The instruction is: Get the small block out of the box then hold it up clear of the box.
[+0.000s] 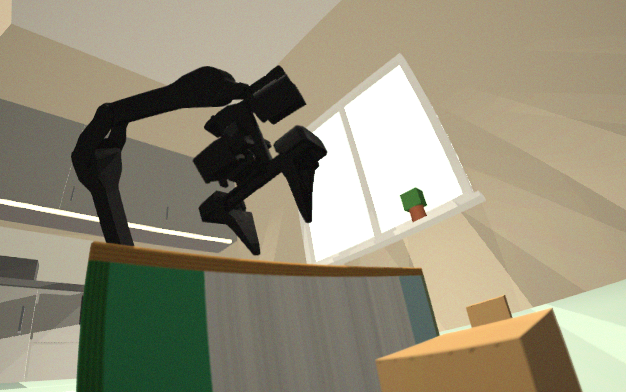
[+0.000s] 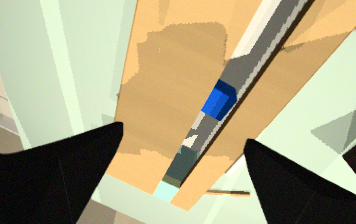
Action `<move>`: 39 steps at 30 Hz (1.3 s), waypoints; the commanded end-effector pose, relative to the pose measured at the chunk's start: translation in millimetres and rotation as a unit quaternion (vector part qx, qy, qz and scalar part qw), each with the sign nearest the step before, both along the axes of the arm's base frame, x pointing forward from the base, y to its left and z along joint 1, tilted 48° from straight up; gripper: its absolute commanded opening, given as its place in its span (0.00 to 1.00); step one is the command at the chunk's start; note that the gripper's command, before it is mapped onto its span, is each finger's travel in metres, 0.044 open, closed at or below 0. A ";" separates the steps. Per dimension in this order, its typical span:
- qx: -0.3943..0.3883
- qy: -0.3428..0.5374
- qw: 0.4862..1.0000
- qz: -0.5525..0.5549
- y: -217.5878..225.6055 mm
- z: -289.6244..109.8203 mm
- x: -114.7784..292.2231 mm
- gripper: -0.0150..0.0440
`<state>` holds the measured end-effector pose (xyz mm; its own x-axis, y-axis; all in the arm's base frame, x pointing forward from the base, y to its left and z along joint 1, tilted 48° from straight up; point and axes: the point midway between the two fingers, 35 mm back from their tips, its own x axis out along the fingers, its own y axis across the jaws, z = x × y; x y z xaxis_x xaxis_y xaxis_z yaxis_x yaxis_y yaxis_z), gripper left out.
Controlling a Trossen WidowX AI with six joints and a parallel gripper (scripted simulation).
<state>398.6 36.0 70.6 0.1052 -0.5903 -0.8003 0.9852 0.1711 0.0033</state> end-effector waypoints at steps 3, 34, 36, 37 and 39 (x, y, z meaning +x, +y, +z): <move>-0.156 -0.020 0.978 -0.138 28.1 -56.4 -49.8 0.93; -0.195 -0.039 0.968 -0.153 17.8 -78.1 -58.5 0.93; -0.195 -0.039 0.968 -0.153 15.3 -80.2 -58.5 0.93; -0.195 -0.039 0.968 -0.153 14.0 -81.3 -58.5 0.93; -0.195 -0.039 0.968 -0.153 11.5 -83.4 -58.5 0.93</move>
